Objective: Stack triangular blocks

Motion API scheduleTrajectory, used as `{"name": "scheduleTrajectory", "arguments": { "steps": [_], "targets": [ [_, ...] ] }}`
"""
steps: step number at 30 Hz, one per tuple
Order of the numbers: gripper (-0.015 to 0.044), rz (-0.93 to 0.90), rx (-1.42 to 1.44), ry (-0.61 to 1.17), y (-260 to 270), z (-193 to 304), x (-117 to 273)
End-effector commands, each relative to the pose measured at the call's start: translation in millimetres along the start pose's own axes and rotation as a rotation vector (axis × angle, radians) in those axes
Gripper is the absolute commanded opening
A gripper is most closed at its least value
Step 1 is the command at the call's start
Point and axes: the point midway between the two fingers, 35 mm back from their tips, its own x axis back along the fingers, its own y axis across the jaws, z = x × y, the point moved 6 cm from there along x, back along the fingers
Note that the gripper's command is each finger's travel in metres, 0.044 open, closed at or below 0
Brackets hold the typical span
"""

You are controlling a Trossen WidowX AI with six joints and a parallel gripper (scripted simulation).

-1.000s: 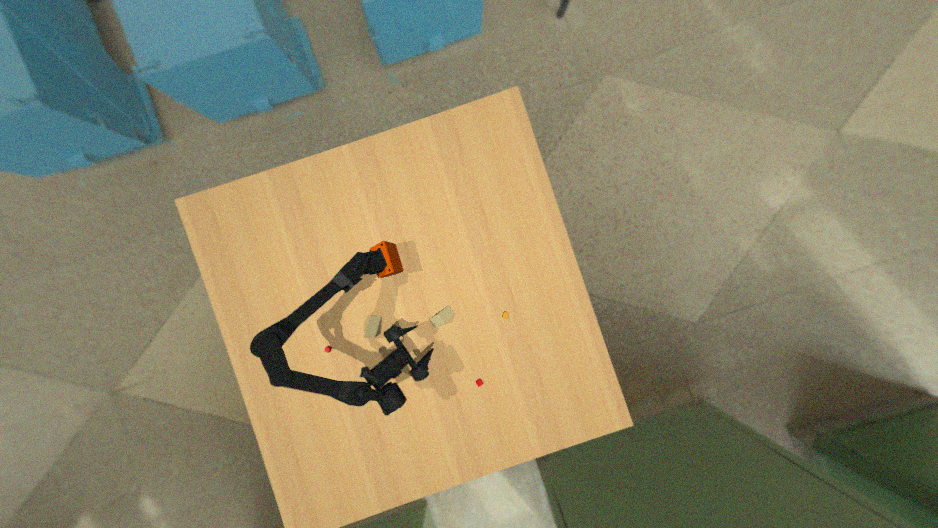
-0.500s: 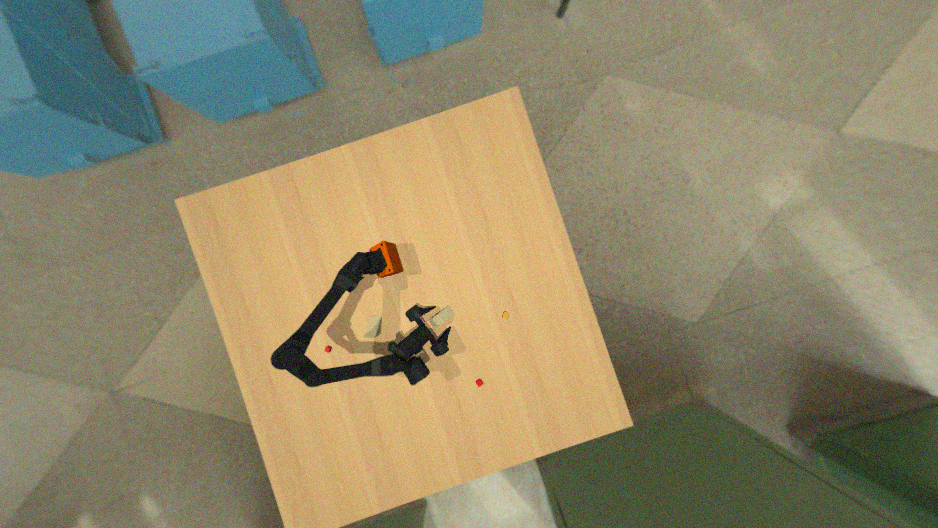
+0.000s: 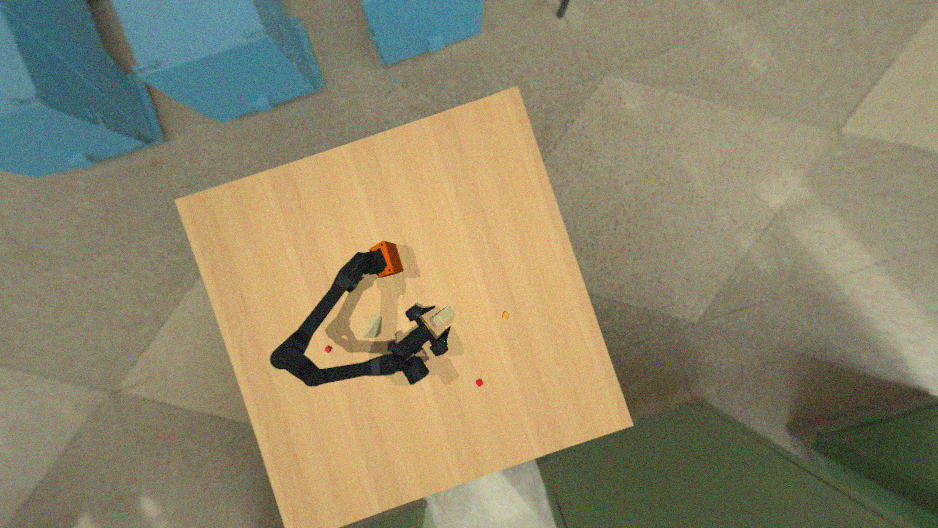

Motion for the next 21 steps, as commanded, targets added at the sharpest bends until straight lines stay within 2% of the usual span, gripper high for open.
{"name": "scheduleTrajectory", "arguments": {
  "steps": [1, 4, 14, 21],
  "targets": [
    [0.044, 0.003, 0.001, -0.005, -1.1, -0.4, -0.7],
    [0.044, 0.003, 0.001, -0.005, -1.1, -0.4, -0.7],
    [0.0177, 0.001, 0.0, 0.0, -0.2, 0.0, -0.1],
    [0.0131, 0.001, 0.0, 0.0, -0.2, 0.0, -0.1]
  ]
}}
